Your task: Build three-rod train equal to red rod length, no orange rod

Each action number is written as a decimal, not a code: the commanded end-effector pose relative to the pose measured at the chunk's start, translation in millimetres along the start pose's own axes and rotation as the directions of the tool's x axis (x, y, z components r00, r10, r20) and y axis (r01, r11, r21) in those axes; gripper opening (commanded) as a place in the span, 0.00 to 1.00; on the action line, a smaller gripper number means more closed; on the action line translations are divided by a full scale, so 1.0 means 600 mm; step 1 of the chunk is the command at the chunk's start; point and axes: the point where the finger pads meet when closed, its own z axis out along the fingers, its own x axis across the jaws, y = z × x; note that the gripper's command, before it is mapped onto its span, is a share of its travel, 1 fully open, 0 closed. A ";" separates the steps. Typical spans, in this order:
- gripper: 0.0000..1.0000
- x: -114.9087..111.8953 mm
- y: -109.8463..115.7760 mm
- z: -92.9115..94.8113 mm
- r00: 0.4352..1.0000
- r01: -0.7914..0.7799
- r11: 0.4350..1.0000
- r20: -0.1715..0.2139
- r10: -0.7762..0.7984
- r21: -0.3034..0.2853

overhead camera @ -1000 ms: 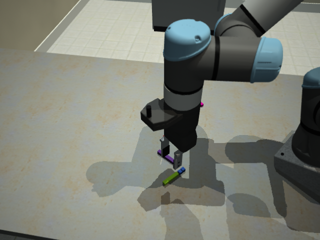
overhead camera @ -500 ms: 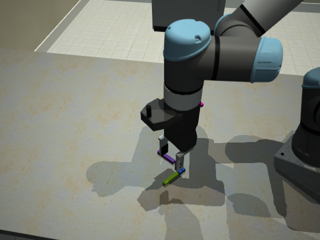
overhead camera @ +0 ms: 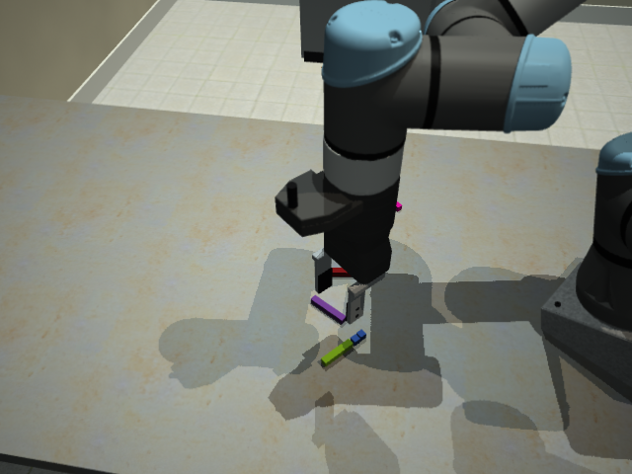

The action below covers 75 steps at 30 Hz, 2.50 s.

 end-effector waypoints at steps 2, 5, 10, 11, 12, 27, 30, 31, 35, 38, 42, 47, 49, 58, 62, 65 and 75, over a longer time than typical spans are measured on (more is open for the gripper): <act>1.00 0.000 0.000 -0.049 1.000 0.000 1.000 -0.001 0.000 0.001; 1.00 0.000 0.000 -0.074 1.000 0.000 1.000 -0.001 0.000 0.001; 1.00 0.000 0.000 -0.097 1.000 0.000 1.000 -0.001 0.000 0.001; 1.00 0.000 0.000 -0.099 1.000 0.000 1.000 -0.001 0.000 0.001; 1.00 0.000 0.000 -0.100 1.000 0.000 1.000 -0.001 0.000 0.001; 1.00 0.000 0.000 -0.100 1.000 0.000 1.000 -0.001 0.000 0.001; 1.00 0.000 0.000 -0.100 1.000 0.000 1.000 -0.001 0.000 0.001; 1.00 0.000 0.000 -0.100 1.000 0.000 1.000 -0.001 0.000 0.001; 1.00 0.000 0.000 -0.100 1.000 0.000 1.000 -0.001 0.000 0.001; 1.00 0.000 0.000 -0.100 1.000 0.000 1.000 -0.001 0.000 0.001; 1.00 0.000 0.000 -0.100 1.000 0.000 1.000 -0.001 0.000 0.001; 1.00 0.000 0.000 -0.100 1.000 0.000 1.000 -0.001 0.000 0.001; 1.00 0.000 0.000 -0.100 1.000 0.000 1.000 -0.001 0.000 0.001; 1.00 0.000 0.000 -0.100 1.000 0.000 1.000 -0.001 0.000 0.001; 1.00 0.000 0.000 -0.100 1.000 0.000 1.000 -0.001 0.000 0.001; 1.00 0.000 0.000 -0.100 1.000 0.000 1.000 -0.001 0.000 0.001; 1.00 0.000 0.000 -0.100 1.000 0.000 1.000 -0.001 0.000 0.001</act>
